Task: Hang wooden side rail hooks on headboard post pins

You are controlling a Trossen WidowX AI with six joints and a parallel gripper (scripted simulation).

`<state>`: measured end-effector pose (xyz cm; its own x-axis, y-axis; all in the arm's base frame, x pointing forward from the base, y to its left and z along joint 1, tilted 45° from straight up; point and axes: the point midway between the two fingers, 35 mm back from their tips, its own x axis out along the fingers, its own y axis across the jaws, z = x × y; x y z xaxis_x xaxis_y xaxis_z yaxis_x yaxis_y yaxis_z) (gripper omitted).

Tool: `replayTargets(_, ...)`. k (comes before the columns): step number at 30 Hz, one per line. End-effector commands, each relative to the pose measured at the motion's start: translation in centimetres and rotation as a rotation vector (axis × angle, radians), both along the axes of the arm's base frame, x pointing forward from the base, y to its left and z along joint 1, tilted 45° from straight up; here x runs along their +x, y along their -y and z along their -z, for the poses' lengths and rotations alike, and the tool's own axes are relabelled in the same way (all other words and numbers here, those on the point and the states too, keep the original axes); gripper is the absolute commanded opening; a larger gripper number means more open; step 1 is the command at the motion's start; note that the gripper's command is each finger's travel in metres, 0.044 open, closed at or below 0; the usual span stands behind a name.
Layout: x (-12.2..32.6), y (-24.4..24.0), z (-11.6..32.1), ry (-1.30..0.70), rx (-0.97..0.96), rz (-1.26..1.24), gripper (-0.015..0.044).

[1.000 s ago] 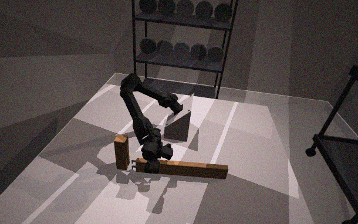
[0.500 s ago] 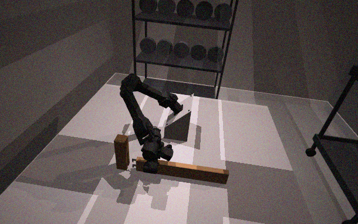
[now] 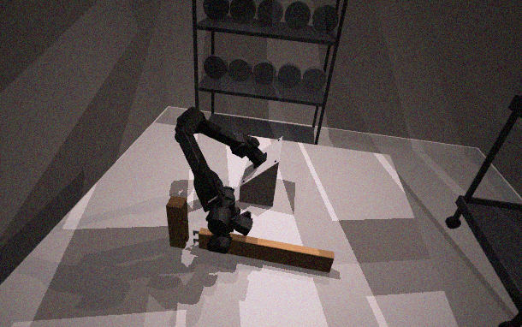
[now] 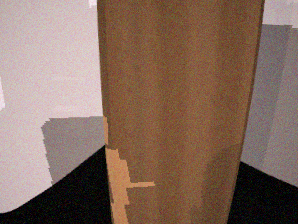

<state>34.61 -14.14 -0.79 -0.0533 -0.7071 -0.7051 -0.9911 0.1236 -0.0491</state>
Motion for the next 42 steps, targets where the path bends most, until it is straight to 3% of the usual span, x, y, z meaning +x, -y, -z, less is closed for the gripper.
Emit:
replayTargets(1,0.03,-0.01,-0.02,0.015,-0.003,0.013,0.0)
replayTargets(42,0.06,-0.49,-0.48,0.027,-0.006,0.024,0.0)
